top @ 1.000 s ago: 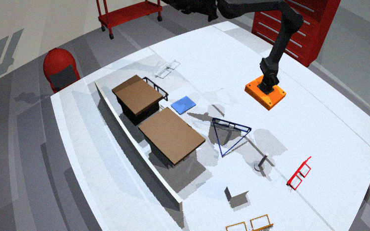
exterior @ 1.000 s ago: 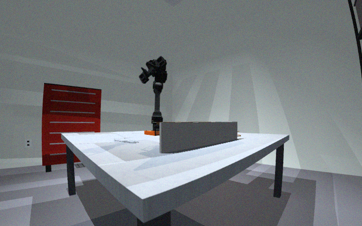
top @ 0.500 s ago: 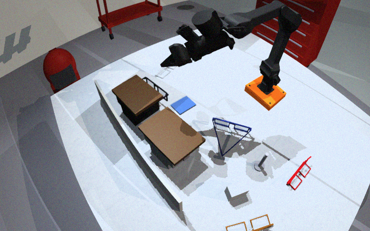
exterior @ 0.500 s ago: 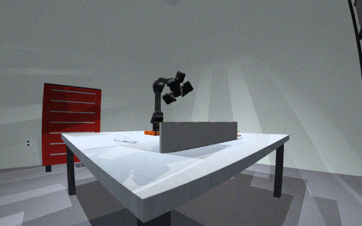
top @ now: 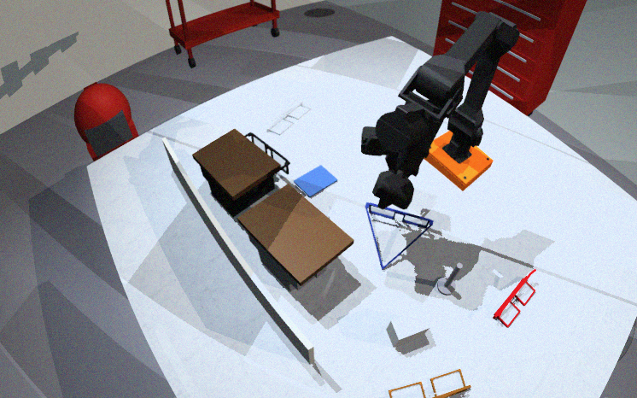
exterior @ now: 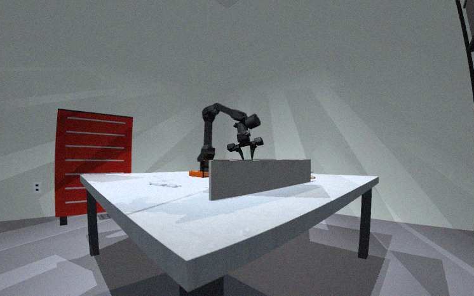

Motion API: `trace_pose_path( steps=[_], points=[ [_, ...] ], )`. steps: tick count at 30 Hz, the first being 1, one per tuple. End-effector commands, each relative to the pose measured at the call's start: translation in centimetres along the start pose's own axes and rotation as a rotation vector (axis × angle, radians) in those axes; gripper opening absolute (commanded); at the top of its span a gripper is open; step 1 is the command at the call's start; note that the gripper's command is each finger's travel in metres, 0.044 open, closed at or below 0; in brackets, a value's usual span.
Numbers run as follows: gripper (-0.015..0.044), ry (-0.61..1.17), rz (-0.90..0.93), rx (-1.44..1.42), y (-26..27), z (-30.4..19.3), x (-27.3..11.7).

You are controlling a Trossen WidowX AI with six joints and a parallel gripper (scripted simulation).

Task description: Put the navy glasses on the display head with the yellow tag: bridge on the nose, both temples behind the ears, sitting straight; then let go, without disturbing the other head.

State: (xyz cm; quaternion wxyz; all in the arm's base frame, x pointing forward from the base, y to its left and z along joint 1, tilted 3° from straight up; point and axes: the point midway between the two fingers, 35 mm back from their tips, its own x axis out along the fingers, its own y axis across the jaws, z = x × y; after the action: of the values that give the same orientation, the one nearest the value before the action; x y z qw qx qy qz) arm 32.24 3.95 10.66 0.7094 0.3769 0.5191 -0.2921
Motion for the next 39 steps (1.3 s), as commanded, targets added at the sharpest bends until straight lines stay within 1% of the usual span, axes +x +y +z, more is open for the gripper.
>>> trace_pose_path(
  steps=[1,11,14,27,39],
  points=[
    [0.02,0.214,-0.191,-0.025,-3.0,-6.9,0.2],
    [0.02,0.23,-0.209,-0.027,-3.1,-7.3,0.3],
    [0.0121,0.23,-0.209,-0.027,-3.1,-7.3,0.3],
    [0.012,0.23,-0.209,-0.027,-3.1,-7.3,0.4],
    [0.012,0.23,-0.209,-0.027,-3.5,-7.6,2.2]
  ],
)
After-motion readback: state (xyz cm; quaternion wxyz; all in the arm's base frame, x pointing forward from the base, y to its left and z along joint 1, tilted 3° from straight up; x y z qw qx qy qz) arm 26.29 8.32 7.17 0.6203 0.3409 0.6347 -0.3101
